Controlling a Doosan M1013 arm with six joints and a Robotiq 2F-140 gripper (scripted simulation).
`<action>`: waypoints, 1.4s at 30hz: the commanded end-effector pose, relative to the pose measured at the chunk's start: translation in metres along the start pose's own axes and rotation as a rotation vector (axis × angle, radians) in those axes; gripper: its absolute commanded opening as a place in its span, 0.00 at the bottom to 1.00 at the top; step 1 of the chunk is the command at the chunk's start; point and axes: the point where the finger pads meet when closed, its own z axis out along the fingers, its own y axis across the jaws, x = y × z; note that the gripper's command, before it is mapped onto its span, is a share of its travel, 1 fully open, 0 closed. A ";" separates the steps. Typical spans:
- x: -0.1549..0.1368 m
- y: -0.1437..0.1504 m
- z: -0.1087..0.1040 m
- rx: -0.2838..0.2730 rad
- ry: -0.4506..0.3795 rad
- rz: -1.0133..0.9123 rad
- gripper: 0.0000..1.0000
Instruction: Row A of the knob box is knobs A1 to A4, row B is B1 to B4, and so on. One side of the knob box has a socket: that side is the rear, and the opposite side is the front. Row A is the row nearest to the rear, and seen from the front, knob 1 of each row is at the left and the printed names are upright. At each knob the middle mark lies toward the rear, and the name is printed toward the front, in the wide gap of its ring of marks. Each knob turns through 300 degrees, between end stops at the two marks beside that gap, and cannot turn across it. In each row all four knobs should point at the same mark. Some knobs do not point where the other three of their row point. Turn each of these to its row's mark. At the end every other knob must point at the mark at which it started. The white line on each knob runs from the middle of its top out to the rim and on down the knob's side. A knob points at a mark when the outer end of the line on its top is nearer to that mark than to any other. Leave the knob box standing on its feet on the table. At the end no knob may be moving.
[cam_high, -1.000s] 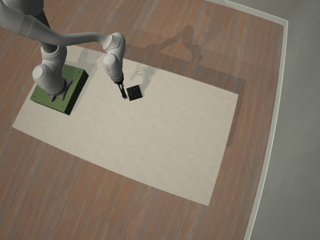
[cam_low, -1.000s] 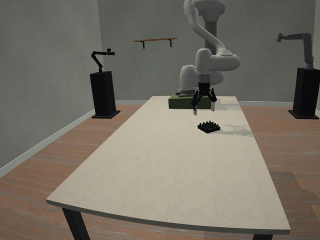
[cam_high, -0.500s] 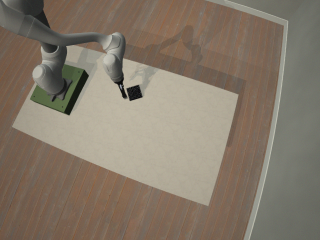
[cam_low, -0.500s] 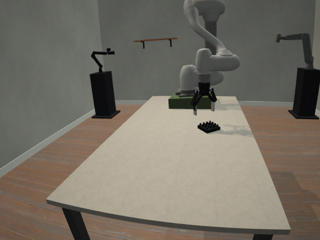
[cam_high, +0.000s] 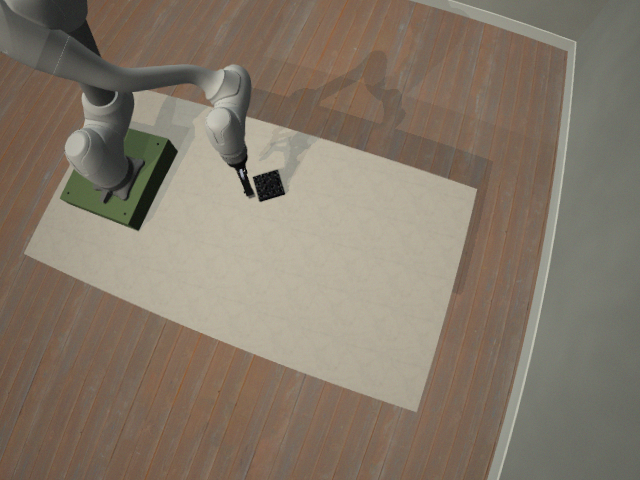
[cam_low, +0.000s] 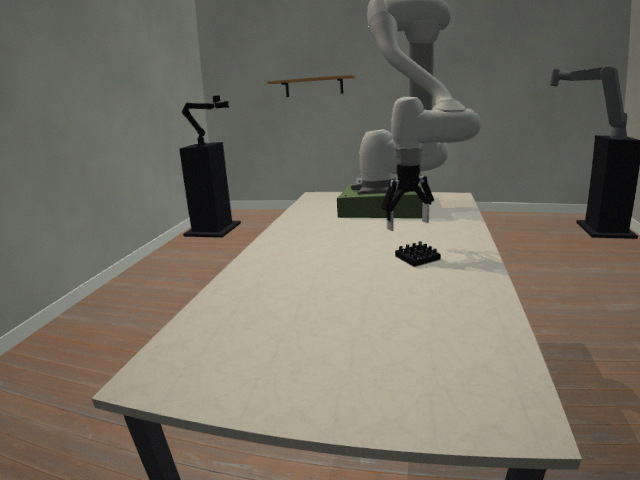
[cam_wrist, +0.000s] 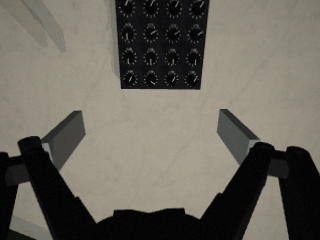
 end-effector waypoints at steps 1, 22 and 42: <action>0.000 0.000 0.000 0.000 0.000 0.000 1.00; 0.000 0.000 0.000 0.000 0.000 0.000 1.00; 0.030 -0.002 -0.020 0.000 0.000 0.017 1.00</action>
